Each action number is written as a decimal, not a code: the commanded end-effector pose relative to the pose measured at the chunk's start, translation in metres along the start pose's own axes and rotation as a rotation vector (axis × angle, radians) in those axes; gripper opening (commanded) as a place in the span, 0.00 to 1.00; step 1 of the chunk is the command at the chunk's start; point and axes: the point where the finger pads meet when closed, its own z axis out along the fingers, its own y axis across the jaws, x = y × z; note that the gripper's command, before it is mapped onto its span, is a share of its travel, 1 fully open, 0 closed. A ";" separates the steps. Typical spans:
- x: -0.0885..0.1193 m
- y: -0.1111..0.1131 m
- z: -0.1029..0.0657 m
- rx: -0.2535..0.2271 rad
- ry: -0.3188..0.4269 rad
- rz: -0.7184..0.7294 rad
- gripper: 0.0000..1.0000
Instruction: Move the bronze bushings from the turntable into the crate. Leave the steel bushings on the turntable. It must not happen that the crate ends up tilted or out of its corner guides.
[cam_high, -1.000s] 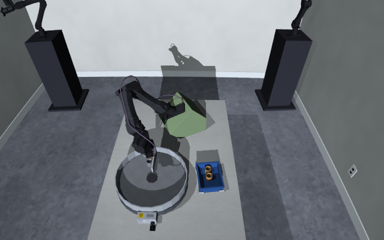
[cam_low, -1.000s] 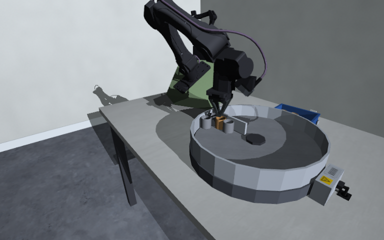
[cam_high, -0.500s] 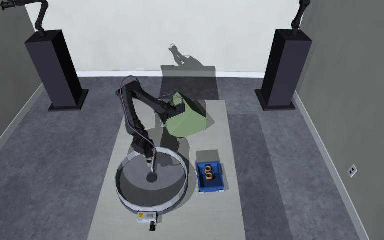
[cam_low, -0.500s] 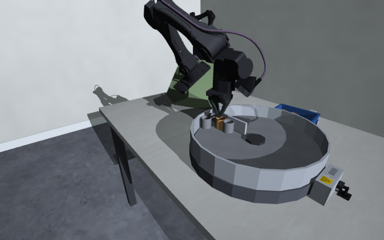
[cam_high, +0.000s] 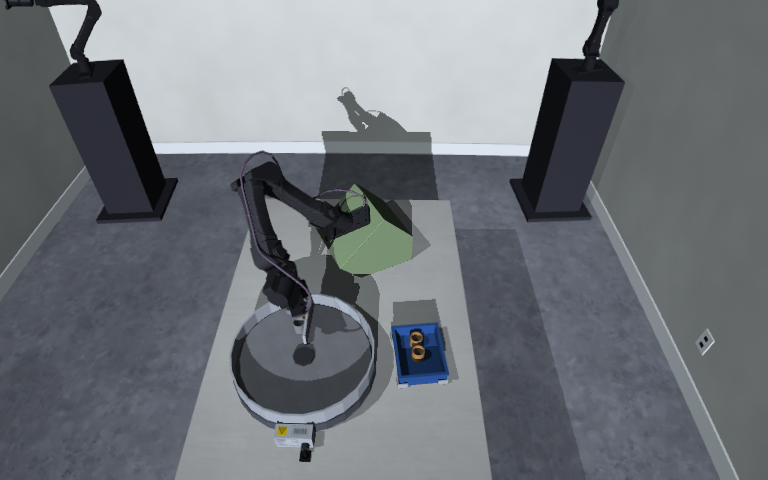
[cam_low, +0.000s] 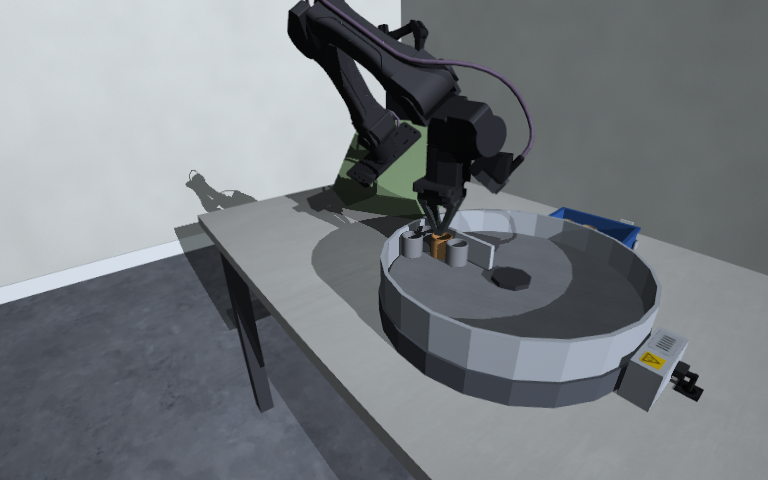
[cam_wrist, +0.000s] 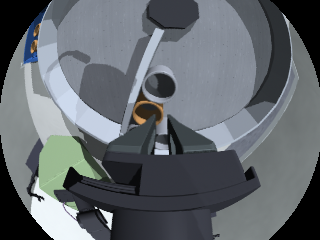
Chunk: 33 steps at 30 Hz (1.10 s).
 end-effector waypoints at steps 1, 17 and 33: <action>-0.009 -0.004 -0.011 0.013 -0.058 0.017 0.15; -0.009 -0.004 -0.011 0.013 -0.058 0.017 0.15; -0.012 -0.009 -0.008 0.023 -0.074 0.031 0.15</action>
